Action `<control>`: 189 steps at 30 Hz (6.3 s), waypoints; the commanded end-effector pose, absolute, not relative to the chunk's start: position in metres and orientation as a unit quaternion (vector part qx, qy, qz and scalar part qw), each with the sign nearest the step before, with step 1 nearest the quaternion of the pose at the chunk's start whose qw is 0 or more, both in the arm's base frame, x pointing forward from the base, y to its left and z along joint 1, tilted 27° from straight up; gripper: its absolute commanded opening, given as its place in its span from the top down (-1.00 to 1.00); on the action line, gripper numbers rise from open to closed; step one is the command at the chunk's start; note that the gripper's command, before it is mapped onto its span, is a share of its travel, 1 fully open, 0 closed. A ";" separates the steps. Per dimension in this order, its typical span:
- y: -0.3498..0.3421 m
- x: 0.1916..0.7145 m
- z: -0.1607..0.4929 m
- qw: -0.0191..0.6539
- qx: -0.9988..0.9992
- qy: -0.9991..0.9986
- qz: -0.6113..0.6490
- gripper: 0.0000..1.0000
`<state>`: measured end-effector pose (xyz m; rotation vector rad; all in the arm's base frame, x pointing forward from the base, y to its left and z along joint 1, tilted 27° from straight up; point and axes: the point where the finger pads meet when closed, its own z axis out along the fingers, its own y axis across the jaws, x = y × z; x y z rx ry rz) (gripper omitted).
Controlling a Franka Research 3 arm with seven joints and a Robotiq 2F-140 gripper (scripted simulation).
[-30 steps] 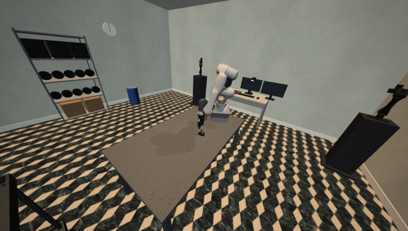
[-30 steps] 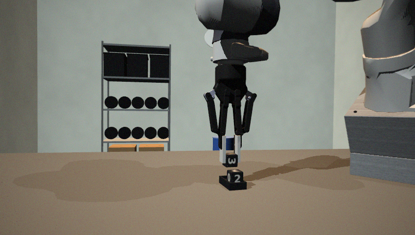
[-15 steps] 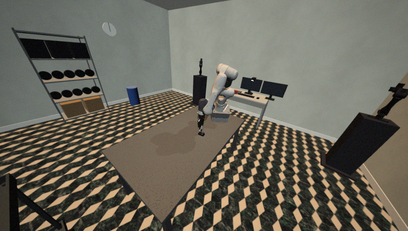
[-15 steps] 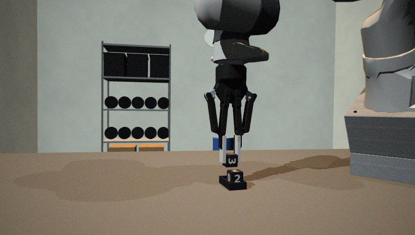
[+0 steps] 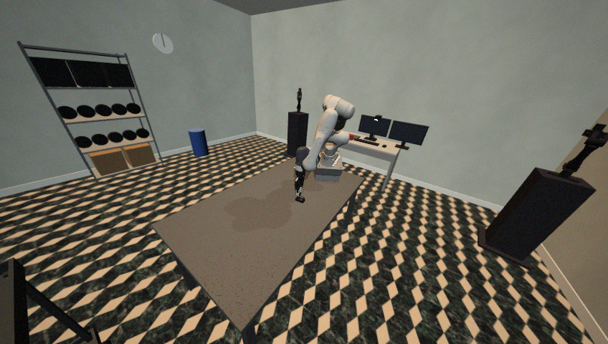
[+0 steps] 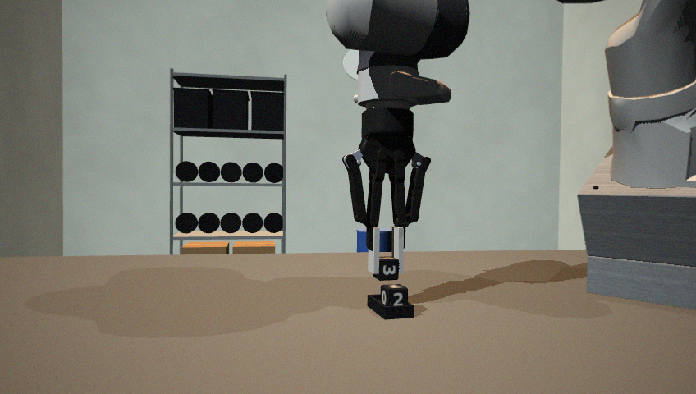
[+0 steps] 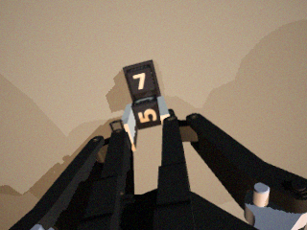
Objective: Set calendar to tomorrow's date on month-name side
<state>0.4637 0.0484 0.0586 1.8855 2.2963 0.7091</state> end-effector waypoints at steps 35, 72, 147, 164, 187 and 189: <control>0.050 0.464 0.059 0.045 0.610 0.756 0.233 0.68; 0.051 0.464 0.059 0.045 0.612 0.755 0.233 0.68; 0.058 0.472 0.038 0.045 0.612 0.755 0.233 0.68; 0.060 0.474 0.033 0.045 0.612 0.755 0.233 0.68; 0.061 0.476 0.029 0.045 0.612 0.755 0.233 0.68; 0.061 0.476 0.029 0.045 0.612 0.755 0.233 0.68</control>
